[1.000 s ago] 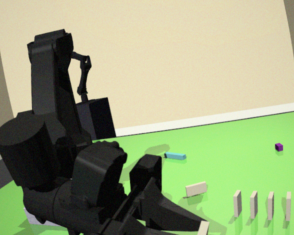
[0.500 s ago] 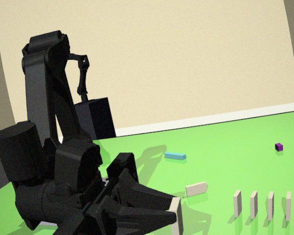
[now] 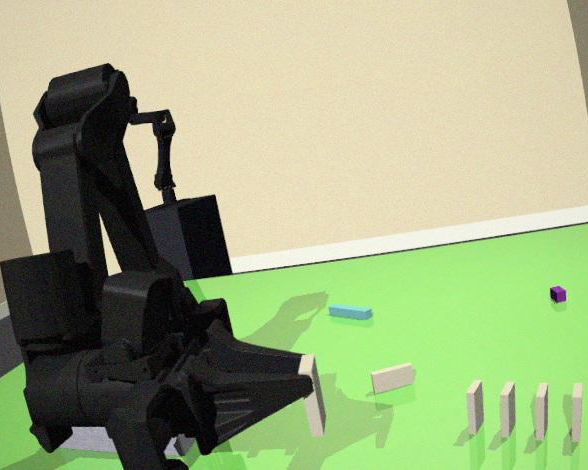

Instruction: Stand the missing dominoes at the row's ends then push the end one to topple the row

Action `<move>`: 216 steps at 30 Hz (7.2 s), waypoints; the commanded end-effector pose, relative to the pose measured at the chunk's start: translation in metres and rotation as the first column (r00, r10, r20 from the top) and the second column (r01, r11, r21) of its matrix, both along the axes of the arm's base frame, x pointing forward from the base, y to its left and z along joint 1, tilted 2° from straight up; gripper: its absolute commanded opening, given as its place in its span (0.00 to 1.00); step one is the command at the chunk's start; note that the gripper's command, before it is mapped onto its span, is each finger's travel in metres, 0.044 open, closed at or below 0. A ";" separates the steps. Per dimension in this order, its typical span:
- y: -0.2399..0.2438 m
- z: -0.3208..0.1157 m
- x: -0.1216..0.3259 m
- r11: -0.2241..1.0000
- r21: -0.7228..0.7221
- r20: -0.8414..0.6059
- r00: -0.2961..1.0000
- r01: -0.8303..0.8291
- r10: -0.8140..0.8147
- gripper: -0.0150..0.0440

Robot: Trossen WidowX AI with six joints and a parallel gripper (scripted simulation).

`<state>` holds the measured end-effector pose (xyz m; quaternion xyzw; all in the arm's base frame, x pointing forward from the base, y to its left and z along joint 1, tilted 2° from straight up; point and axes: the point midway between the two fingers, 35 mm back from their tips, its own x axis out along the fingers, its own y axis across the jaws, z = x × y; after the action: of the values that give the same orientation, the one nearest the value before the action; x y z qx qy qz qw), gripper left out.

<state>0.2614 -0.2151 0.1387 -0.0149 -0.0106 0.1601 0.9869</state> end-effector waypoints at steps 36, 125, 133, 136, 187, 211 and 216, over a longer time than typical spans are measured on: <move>0.003 -0.070 0.001 1.000 -0.002 -0.020 1.000 -0.023 0.023 0.44; 0.021 -0.022 0.026 0.893 -0.355 -0.934 0.145 -0.277 -0.327 1.00; 0.019 -0.064 0.030 0.893 -0.355 -0.934 0.145 -0.277 -0.327 1.00; 0.019 -0.086 0.030 0.893 -0.355 -0.934 0.145 -0.277 -0.326 1.00; 0.022 0.035 0.022 0.895 -0.353 -0.935 0.146 -0.274 -0.324 0.44; 0.199 0.034 0.070 0.924 -0.309 -0.950 -0.019 0.226 -0.313 0.44; 0.198 0.013 0.076 0.924 -0.309 -0.950 -0.019 0.226 -0.313 0.44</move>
<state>0.3370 -0.0166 0.1649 0.0657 0.6741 -0.0642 0.7330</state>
